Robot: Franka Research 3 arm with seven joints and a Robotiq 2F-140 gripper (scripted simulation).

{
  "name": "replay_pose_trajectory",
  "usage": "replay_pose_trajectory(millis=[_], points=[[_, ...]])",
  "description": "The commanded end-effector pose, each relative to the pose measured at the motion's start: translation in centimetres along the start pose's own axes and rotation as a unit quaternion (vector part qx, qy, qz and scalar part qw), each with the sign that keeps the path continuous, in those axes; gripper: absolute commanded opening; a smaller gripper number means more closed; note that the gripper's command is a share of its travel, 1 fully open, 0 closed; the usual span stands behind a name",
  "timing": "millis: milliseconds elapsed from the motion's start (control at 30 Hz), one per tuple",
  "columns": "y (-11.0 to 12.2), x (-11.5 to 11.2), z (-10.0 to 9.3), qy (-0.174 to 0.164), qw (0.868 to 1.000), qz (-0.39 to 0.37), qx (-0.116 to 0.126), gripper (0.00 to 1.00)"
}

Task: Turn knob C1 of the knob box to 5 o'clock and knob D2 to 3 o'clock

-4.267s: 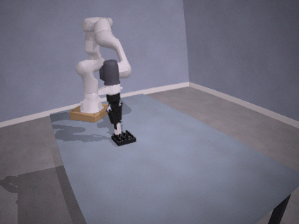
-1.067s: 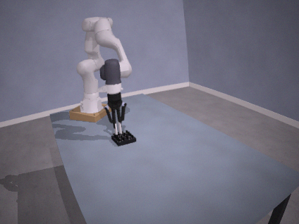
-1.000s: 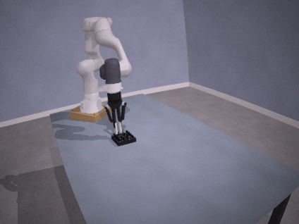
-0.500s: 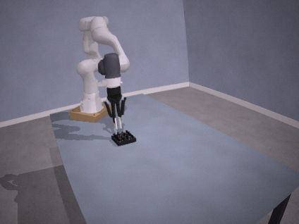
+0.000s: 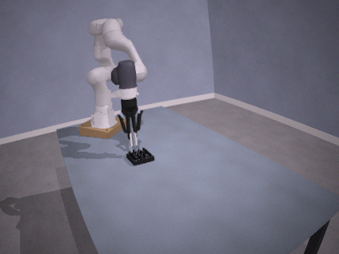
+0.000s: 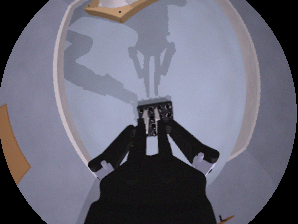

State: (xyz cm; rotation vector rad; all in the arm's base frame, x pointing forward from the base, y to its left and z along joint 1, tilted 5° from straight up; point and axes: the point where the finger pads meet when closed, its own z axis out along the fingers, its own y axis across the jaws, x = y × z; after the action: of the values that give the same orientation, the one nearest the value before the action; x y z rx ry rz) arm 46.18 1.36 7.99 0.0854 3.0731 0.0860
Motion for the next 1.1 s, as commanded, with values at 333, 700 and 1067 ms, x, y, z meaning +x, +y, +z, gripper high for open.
replay_pose_trajectory(millis=[333,700,1067], points=[[-0.03,0.03,-0.30,0.001,0.990,-0.139,0.001,0.12],[-0.04,0.02,-0.44,0.000,0.975,-0.220,0.001,0.12],[-0.05,0.01,-0.57,0.000,0.955,-0.298,0.001,0.12]])
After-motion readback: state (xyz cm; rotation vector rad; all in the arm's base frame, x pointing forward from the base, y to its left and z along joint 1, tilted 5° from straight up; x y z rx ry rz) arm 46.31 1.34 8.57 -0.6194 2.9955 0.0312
